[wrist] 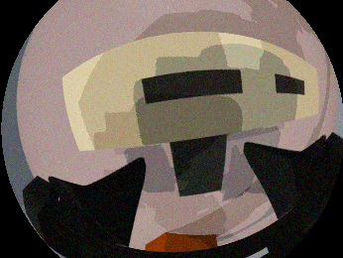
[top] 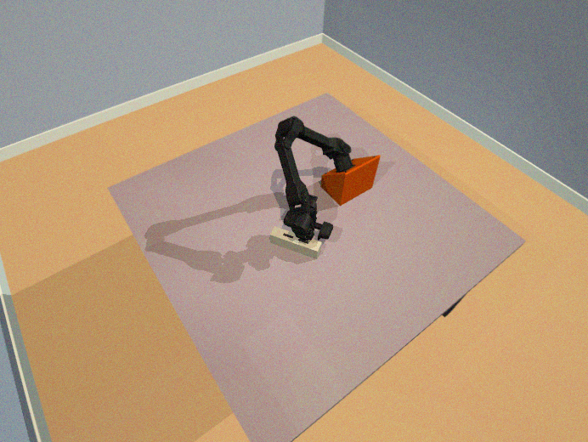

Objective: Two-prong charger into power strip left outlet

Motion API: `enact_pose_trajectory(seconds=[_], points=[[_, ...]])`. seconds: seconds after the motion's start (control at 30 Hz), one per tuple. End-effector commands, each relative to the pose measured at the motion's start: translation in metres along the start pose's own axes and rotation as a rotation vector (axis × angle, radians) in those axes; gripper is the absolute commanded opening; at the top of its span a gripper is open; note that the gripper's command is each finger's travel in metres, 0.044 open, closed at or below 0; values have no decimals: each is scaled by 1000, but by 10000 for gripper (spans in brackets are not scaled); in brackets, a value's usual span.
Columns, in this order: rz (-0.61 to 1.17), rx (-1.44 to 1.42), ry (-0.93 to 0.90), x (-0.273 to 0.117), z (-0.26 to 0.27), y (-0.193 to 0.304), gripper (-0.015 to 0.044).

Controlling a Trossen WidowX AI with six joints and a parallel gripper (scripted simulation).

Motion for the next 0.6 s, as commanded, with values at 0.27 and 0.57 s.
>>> enact_pose_trajectory(seconds=[0.27,0.57], points=[[-1,-4,-6,1,1,9,440],[0,-4,-6,2,2,18,440]])
Point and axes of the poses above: the point midway between the two fingers, 35 mm back from their tips, its own x axis out along the fingers, its own z axis across the jaws, y = z × x, the point moved 9 cm from there along -x, back along the fingers, and after that the axes turned 6 degrees about -x, right-handed, at the moved point
